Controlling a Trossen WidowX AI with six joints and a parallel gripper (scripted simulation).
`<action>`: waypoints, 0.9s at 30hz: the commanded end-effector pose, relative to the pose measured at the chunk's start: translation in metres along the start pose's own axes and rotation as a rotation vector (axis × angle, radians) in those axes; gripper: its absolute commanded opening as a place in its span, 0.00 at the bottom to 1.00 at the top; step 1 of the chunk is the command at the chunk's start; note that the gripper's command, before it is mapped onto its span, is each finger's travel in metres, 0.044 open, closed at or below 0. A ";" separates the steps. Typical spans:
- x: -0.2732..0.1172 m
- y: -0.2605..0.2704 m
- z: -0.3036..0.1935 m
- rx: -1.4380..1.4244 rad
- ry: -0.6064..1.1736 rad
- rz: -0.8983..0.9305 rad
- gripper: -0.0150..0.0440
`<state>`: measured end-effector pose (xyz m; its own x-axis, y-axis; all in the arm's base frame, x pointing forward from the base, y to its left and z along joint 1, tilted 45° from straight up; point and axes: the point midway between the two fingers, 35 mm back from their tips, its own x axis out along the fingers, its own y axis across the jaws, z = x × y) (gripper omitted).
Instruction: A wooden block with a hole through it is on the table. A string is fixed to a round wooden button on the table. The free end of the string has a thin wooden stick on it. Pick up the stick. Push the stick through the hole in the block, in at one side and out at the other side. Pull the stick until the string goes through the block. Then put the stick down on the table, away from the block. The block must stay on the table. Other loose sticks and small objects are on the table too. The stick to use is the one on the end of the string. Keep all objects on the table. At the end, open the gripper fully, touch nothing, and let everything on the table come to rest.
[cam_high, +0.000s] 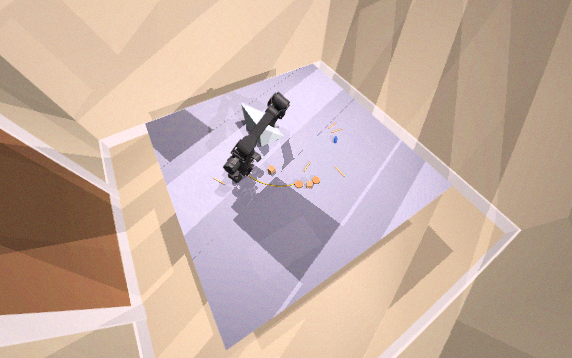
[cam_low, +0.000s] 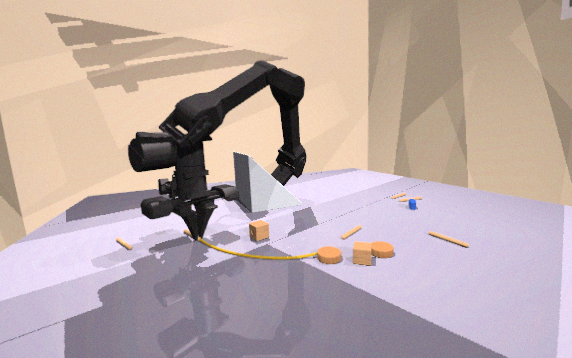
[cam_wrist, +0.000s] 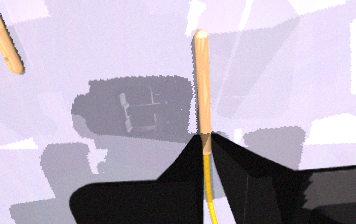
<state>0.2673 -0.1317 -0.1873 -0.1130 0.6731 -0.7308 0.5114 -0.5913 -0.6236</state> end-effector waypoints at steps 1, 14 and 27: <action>-0.002 0.000 0.000 0.000 0.000 0.000 0.25; -0.019 0.001 0.000 0.000 -0.001 0.001 0.25; -0.036 0.002 0.000 0.001 -0.001 0.002 0.25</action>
<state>0.2713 -0.1523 -0.1647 -0.1128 0.6770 -0.7273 0.5050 -0.5913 -0.6287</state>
